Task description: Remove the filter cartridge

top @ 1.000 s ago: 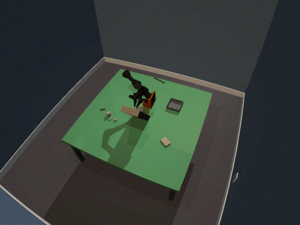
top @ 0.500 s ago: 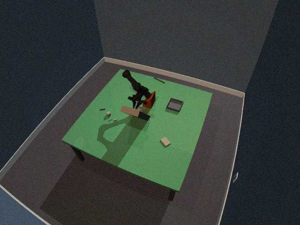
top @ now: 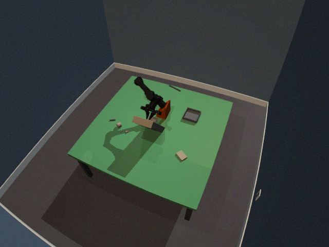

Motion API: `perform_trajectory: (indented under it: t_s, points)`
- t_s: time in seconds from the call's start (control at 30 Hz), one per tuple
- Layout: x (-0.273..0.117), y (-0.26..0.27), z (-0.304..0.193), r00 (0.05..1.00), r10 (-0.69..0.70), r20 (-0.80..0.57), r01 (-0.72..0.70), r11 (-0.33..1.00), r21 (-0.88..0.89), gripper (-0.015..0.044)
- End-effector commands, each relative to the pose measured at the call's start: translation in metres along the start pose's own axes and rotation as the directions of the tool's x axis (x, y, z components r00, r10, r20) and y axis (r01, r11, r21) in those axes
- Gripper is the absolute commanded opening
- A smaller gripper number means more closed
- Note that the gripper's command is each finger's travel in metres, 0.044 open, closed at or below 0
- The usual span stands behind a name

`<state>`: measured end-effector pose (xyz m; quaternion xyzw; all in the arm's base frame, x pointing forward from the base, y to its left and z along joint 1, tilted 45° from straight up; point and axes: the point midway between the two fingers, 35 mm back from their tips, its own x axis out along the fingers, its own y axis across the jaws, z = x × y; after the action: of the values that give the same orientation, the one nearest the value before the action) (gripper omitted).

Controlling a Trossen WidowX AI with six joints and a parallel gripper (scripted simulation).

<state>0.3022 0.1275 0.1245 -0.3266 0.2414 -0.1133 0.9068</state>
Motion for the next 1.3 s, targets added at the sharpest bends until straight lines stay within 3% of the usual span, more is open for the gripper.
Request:
perform_trajectory:
  t_s: [0.0,1.27]
  points:
    - [0.0003,0.0008,-0.002,1.0,0.003,-0.003,-0.003,1.0,-0.008,0.0105]
    - [0.0033,0.0003,0.0002,1.0,0.002,-0.003,-0.002,1.0,-0.008,0.0105]
